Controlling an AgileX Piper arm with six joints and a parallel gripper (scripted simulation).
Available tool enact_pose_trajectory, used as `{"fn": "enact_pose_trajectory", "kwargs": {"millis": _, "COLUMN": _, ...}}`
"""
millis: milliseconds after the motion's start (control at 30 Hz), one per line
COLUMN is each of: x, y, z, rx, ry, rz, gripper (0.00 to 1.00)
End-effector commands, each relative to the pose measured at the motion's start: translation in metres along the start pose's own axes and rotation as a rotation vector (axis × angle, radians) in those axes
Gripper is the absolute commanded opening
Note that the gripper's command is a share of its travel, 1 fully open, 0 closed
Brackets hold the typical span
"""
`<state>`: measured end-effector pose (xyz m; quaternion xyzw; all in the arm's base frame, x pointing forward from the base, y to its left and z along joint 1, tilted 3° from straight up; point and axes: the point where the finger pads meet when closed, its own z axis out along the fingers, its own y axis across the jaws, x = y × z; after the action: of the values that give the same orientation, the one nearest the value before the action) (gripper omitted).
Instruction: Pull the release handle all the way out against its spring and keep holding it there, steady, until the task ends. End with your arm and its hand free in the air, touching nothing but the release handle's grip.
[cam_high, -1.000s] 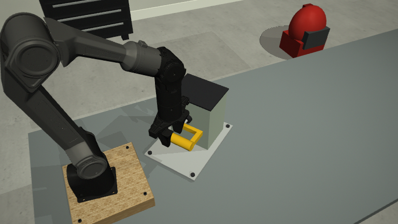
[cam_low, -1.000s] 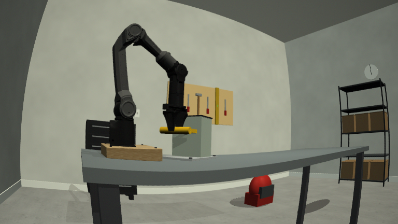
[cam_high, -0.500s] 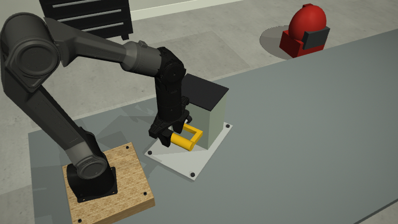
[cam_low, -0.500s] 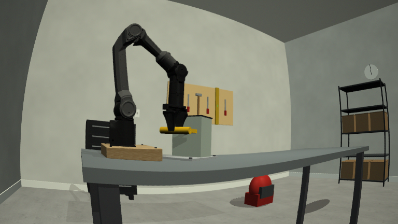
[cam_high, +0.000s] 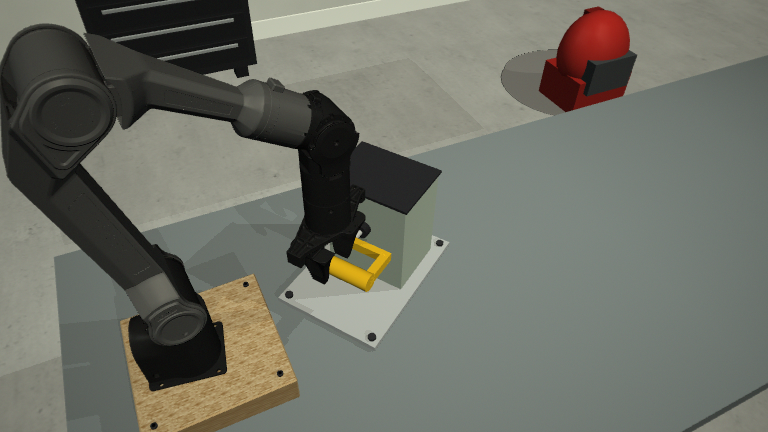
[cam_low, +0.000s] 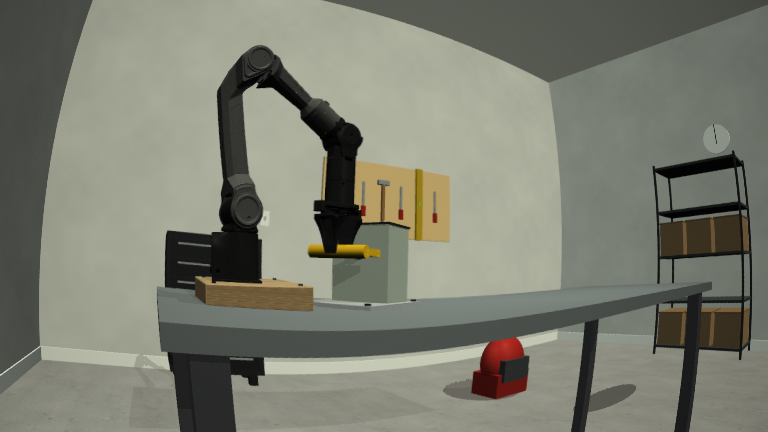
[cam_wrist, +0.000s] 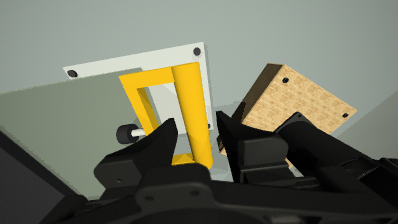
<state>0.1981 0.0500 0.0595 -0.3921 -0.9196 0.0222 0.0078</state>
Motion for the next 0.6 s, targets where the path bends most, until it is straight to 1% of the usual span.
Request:
{"fn": "enact_pose_trajectory", "kwargs": {"millis": 0, "x": -0.0002, "y": -0.0005, "z": 0.0009, "rx": 0.003, "ry": 0.0, "rz": 0.001, "gripper": 0.68}}
{"fn": "enact_pose_trajectory", "kwargs": {"millis": 400, "x": -0.0002, "y": -0.0005, "z": 0.0009, "rx": 0.003, "ry": 0.0, "rz": 0.001, "gripper": 0.68}}
{"fn": "enact_pose_trajectory", "kwargs": {"millis": 433, "x": -0.0002, "y": -0.0005, "z": 0.0009, "rx": 0.003, "ry": 0.0, "rz": 0.001, "gripper": 0.0}}
{"fn": "enact_pose_trajectory", "kwargs": {"millis": 567, "x": -0.0002, "y": -0.0005, "z": 0.0009, "rx": 0.003, "ry": 0.0, "rz": 0.001, "gripper": 0.0}}
